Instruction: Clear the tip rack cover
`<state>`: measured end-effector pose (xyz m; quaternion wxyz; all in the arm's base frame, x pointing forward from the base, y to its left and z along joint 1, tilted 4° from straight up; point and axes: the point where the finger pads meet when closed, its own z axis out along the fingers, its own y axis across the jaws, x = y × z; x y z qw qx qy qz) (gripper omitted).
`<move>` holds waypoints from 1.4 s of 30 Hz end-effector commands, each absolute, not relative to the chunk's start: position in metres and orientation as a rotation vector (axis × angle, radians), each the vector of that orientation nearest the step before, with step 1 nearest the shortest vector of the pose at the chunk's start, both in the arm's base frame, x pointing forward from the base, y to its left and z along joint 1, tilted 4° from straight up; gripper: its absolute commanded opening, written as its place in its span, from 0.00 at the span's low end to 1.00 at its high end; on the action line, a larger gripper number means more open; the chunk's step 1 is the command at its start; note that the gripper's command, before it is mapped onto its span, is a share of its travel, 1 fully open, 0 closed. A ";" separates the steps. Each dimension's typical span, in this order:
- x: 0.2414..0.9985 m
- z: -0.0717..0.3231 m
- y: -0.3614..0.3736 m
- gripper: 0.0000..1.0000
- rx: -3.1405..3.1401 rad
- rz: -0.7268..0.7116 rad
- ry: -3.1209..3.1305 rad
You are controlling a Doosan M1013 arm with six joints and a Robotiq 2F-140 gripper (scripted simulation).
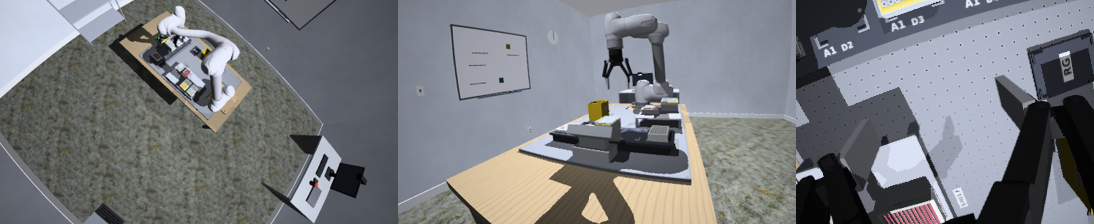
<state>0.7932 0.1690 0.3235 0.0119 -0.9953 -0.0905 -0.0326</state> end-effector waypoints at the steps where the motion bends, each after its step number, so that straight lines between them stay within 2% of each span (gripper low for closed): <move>1: 0.794 0.319 0.166 0.77 -3.101 -0.095 -0.266; 37: 0.794 0.319 0.166 0.77 -3.101 -0.095 -0.266; 42: 0.818 0.321 0.171 0.77 -3.101 -0.095 -0.266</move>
